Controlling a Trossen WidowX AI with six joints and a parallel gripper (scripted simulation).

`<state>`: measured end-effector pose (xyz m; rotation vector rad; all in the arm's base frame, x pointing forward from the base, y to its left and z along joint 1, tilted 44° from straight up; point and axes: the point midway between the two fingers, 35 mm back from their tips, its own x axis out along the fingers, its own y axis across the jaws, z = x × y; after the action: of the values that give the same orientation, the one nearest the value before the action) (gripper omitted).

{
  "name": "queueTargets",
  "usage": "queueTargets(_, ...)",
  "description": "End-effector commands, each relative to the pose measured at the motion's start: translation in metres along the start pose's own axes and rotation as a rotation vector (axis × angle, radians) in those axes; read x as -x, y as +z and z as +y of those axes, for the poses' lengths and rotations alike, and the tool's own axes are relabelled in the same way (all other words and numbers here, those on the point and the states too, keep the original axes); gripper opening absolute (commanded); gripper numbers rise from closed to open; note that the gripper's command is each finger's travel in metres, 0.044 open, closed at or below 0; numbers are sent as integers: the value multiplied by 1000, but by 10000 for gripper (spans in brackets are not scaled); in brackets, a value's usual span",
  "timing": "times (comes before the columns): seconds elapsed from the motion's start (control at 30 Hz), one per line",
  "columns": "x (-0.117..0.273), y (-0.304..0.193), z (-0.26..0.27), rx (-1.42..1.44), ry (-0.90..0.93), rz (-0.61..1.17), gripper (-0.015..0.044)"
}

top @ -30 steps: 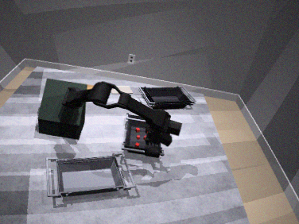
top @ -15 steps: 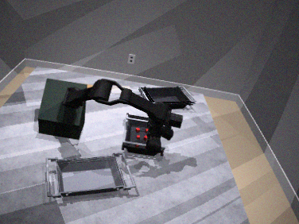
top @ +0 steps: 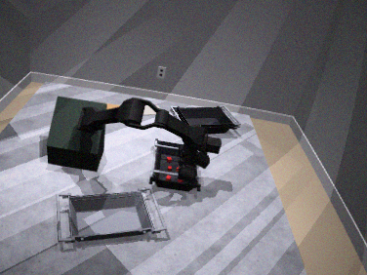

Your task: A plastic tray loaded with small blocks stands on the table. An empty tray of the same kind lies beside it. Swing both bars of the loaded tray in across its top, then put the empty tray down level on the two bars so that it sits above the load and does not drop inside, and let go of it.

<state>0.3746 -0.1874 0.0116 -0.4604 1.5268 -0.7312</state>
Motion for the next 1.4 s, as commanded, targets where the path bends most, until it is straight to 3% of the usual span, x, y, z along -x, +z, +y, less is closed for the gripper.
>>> queueTargets(0.0,16,2,-2,-10,-7,-12,87)
queueTargets(0.17,42,1,-4,-10,-7,-12,87)
queueTargets(0.97,35,1,-2,-3,0,-10,87)
queueTargets(1.1,35,1,-2,-3,0,-10,0)
queueTargets(1.37,35,1,-2,-3,0,-10,0)
